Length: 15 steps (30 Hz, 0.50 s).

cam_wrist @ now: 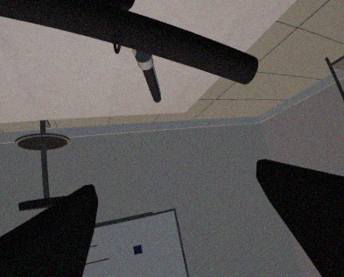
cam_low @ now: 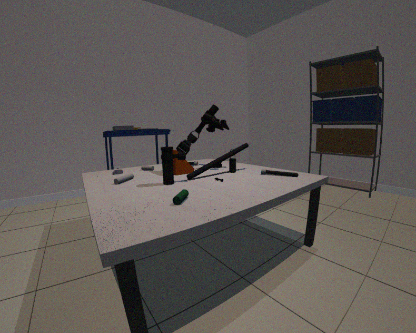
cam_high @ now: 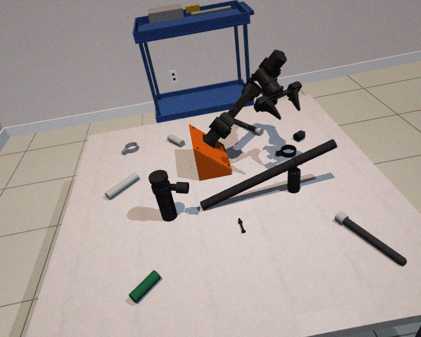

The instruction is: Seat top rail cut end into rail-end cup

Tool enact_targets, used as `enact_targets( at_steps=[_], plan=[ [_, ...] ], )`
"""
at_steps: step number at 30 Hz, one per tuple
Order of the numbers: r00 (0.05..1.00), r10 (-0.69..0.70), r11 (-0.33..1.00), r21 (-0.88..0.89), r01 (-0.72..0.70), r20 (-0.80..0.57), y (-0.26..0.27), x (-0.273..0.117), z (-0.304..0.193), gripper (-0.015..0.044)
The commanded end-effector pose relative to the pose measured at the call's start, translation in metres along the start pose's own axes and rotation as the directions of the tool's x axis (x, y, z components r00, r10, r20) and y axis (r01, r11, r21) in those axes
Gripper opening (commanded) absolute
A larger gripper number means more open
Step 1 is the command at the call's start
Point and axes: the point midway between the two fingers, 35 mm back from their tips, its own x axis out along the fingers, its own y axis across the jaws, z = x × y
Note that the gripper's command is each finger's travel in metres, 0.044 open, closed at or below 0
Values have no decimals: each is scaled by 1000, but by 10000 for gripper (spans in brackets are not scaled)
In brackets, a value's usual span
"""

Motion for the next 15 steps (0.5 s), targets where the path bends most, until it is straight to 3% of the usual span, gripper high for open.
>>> enact_targets(
  at_steps=[1, 4, 7, 11, 15],
  plan=[
    [1000, 5, 1000, 19, -5, 1, 2, 1, -1, 426],
    [997, 69, 943, 325, -76, 34, 31, 12, -11, 440],
    [987, 132, 705, 691, -159, 92, 71, 20, -16, 440],
    [964, 193, 172, 961, -216, 182, 124, 27, -16, 440],
    [934, 222, -438, 884, -162, 281, 178, 27, -7, 440]
  ],
)
